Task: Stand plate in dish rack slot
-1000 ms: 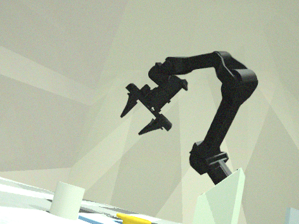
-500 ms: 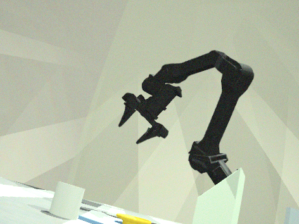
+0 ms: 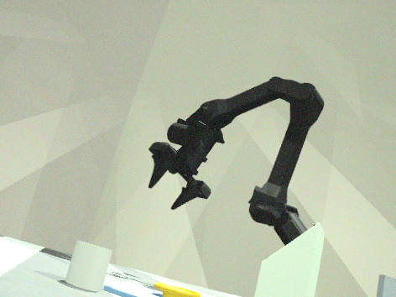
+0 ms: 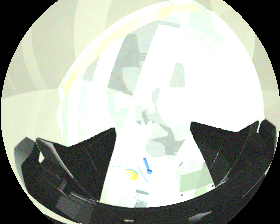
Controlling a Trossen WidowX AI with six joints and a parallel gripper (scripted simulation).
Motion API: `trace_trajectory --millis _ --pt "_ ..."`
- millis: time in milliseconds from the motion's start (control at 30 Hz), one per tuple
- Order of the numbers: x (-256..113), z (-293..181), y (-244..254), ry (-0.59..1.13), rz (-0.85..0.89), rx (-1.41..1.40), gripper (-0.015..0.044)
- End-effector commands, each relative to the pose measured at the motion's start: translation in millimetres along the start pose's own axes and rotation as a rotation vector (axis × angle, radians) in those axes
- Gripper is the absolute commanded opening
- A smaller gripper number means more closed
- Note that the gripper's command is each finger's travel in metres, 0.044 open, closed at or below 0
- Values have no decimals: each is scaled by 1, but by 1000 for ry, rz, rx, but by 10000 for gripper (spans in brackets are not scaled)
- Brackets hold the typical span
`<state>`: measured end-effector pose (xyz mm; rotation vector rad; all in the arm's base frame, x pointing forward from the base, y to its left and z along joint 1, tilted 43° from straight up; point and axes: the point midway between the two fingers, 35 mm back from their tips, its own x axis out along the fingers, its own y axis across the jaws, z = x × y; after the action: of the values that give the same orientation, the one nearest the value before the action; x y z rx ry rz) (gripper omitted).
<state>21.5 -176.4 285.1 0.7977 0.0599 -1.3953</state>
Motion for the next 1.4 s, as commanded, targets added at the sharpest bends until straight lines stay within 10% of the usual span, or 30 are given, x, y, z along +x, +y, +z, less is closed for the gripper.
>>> trace_trajectory --millis 0,1367 --pt "16 -3 1 63 0 -57 400" --pt "122 -138 75 596 75 -798 400"
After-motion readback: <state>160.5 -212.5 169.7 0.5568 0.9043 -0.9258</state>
